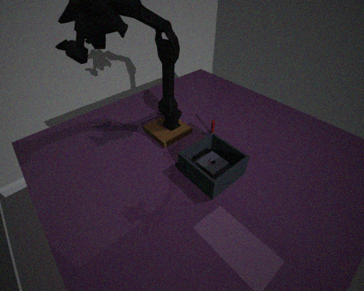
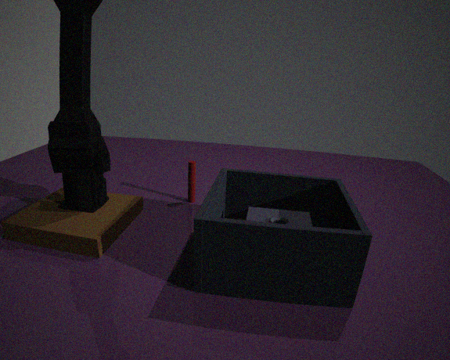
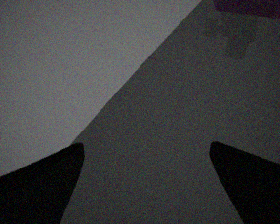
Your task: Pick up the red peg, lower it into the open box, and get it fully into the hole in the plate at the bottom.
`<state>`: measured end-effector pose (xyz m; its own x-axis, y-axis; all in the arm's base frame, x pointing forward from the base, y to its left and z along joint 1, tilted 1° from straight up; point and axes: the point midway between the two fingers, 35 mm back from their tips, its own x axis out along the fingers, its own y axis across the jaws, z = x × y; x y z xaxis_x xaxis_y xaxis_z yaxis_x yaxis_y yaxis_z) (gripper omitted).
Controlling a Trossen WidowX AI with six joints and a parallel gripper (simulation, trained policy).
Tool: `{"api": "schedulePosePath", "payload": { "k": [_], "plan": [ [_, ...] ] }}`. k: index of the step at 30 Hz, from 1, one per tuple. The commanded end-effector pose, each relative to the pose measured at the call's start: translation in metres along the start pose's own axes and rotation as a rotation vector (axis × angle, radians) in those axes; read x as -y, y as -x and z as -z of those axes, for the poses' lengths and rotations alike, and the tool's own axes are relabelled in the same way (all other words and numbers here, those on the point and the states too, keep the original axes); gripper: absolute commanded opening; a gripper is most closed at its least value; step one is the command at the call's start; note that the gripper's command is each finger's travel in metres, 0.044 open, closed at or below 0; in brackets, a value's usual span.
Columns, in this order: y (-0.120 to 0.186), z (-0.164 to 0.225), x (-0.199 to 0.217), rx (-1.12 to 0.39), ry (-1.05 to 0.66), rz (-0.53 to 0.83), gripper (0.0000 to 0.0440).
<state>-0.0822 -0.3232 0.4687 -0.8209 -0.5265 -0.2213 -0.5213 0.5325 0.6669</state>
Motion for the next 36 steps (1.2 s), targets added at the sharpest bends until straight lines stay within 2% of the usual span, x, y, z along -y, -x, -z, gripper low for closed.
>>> {"api": "schedulePosePath", "payload": {
  "k": [1, 3, 16, 36],
  "plan": [
    [0.001, 0.000, 0.005, -0.002, 0.025, 0.012, 0.0420],
    [0.005, -0.001, 0.016, -0.009, 0.085, 0.043, 0.0440],
    [0.049, -0.006, 0.095, -0.114, 0.478, 0.244, 0.0440],
    [0.147, -0.044, 0.187, -0.385, 1.072, 0.490, 0.0440]
  ]
}}
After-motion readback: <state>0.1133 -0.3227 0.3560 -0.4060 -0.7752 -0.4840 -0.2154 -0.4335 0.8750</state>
